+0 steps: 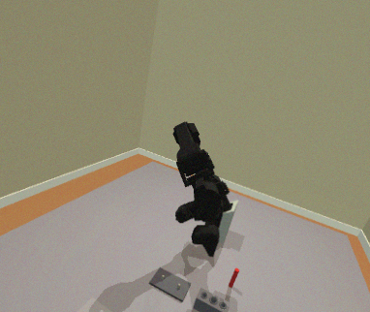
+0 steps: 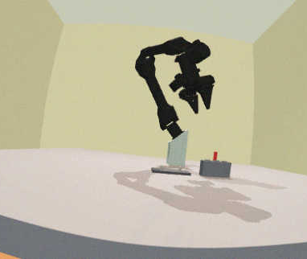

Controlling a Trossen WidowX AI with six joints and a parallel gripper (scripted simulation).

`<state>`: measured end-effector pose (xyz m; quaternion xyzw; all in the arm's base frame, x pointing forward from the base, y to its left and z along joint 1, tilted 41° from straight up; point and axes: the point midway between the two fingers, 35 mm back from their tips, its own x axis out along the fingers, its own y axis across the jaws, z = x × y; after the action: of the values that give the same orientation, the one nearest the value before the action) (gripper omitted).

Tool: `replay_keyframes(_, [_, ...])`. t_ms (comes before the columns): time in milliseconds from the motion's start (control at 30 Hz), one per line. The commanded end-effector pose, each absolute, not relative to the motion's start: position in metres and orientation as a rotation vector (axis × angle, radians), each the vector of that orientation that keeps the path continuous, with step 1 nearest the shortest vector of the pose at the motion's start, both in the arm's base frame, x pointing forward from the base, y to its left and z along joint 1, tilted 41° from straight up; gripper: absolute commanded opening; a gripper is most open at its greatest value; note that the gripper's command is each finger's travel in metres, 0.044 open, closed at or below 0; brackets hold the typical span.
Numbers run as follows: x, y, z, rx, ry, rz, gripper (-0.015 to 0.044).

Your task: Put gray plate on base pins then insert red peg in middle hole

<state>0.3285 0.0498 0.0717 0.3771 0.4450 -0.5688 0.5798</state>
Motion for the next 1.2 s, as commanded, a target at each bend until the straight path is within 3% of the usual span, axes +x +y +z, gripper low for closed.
replay_keyframes(0, [0.345,0.053,0.037,0.824,0.897,-1.444,0.044])
replay_keyframes(233, [0.364,0.059,-0.02,0.733,0.632,-1.543,0.044])
replay_keyframes(1167, [0.361,-0.001,-0.086,0.731,0.629,-1.543,0.044])
